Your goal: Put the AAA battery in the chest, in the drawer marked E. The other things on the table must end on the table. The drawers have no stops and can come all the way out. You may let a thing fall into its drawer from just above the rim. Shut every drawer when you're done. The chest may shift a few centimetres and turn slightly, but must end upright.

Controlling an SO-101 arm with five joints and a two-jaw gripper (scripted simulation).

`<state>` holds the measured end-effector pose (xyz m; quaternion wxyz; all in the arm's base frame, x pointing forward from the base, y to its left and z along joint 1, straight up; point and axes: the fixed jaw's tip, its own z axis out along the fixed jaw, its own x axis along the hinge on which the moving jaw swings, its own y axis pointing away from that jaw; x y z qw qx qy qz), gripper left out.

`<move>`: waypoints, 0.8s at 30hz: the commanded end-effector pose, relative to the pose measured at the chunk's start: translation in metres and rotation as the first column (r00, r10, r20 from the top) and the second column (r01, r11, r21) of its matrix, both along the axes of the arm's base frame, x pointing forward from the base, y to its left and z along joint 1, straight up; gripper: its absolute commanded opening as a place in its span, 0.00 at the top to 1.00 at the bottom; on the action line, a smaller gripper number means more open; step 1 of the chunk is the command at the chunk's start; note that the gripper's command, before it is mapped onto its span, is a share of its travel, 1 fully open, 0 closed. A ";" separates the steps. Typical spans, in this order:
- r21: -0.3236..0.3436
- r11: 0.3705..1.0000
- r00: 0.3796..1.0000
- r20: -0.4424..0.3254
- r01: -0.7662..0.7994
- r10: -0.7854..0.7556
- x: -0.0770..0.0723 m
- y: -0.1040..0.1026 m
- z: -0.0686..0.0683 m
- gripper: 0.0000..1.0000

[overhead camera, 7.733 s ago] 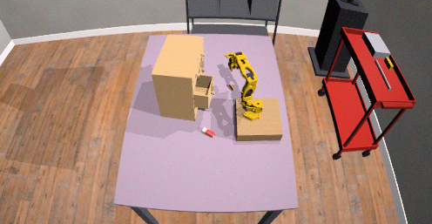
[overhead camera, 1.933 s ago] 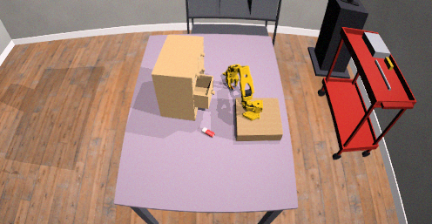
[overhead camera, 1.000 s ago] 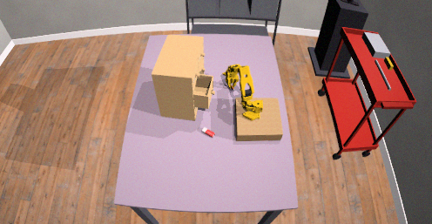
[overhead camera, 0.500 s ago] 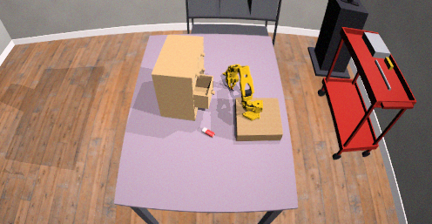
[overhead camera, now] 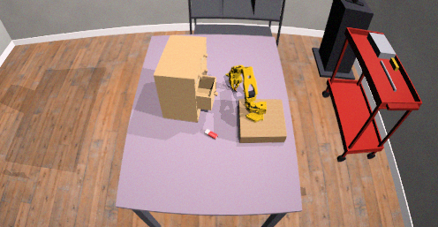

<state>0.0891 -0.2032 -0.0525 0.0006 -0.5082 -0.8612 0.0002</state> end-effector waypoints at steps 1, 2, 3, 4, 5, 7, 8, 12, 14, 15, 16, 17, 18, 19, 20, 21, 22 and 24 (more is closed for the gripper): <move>0.002 1.000 1.000 0.000 0.005 -0.005 0.000 0.000 -0.003 1.00; 0.002 1.000 1.000 0.000 0.005 -0.005 0.000 0.000 -0.003 1.00; 0.002 1.000 1.000 0.000 0.005 -0.005 0.000 0.000 -0.003 1.00; 0.002 1.000 1.000 0.000 0.005 -0.005 0.000 0.000 -0.003 1.00; 0.002 1.000 1.000 0.000 0.005 -0.005 0.000 0.000 -0.003 1.00; 0.002 1.000 1.000 0.000 0.005 -0.005 0.000 0.000 -0.003 1.00; 0.002 1.000 1.000 0.000 0.005 -0.005 0.000 0.000 -0.003 1.00; 0.002 1.000 1.000 0.000 0.005 -0.005 0.000 -0.001 0.004 1.00; 0.002 1.000 1.000 0.000 0.005 -0.005 0.000 -0.001 0.008 1.00; 0.002 1.000 1.000 0.000 0.005 -0.005 0.000 -0.002 0.010 1.00; 0.002 1.000 1.000 0.000 0.005 -0.005 0.000 -0.002 0.013 1.00; 0.002 1.000 1.000 0.000 0.005 -0.005 0.000 -0.002 0.015 1.00; 0.002 1.000 1.000 0.000 0.005 -0.005 0.000 -0.002 0.017 1.00; 0.002 1.000 1.000 0.000 0.005 -0.005 0.001 -0.002 0.019 1.00; 0.002 1.000 1.000 0.000 0.005 -0.005 0.001 -0.002 0.022 1.00; 0.002 1.000 1.000 0.000 0.005 -0.005 0.001 -0.002 0.024 1.00; 0.002 1.000 1.000 0.000 0.005 -0.005 0.001 -0.002 0.026 1.00; 0.002 1.000 1.000 0.000 0.005 -0.005 0.000 -0.002 0.031 1.00</move>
